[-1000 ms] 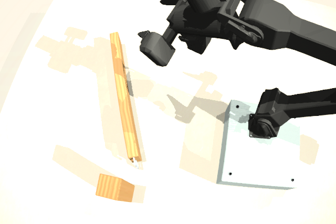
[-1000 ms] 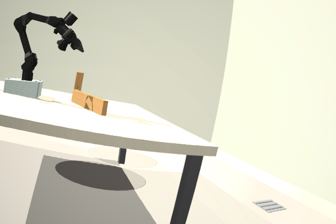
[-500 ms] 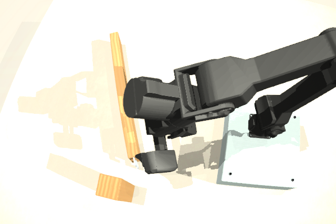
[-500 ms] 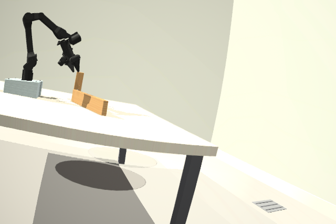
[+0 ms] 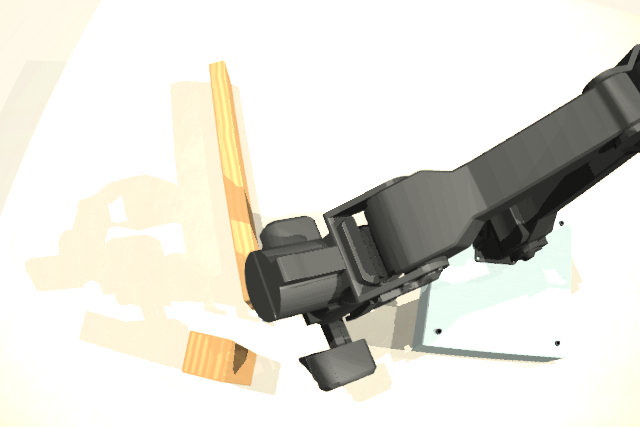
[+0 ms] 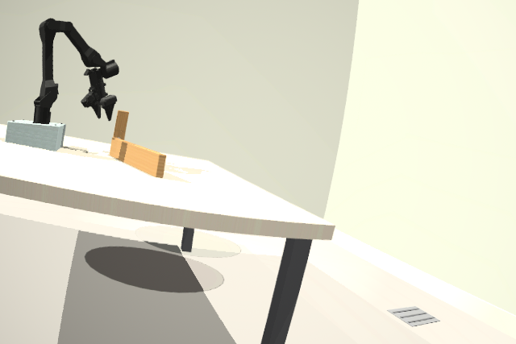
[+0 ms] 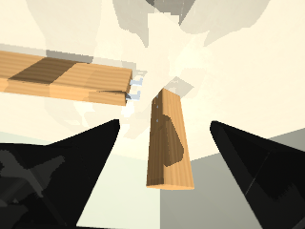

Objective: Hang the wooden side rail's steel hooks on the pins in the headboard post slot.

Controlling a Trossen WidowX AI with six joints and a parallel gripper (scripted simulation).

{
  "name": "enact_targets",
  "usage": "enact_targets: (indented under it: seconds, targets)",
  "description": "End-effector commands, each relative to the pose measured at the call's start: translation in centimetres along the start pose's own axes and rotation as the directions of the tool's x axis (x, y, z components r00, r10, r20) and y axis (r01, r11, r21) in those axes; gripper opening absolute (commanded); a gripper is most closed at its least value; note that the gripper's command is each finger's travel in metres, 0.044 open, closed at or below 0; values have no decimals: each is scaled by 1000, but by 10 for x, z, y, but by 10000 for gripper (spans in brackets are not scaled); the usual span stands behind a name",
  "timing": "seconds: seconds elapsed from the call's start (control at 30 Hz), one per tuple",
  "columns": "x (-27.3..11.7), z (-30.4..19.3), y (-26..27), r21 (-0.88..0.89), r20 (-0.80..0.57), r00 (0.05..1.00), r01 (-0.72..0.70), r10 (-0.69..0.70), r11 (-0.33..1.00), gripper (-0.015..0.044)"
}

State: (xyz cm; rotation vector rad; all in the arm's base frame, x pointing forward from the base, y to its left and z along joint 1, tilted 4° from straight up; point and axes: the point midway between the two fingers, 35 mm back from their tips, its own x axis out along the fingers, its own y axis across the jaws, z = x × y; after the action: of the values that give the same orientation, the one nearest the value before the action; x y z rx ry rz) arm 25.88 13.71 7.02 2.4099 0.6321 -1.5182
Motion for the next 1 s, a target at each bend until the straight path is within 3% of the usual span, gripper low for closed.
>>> enact_targets:
  seconds: [0.0,0.4,0.57,0.77,0.97]
  targets:
    - [1,1,-2,1,6,1000,6,-6,1000,440]
    - [1,1,-2,-12,5,1000,8,-8,1000,440]
    - [8,0,5,-341,-20,998,44,-54,939,440]
    - [14,-4,16,-729,-71,991,27,-114,684,440]
    - [15,-10,28,-953,-143,975,-90,-170,288,440]
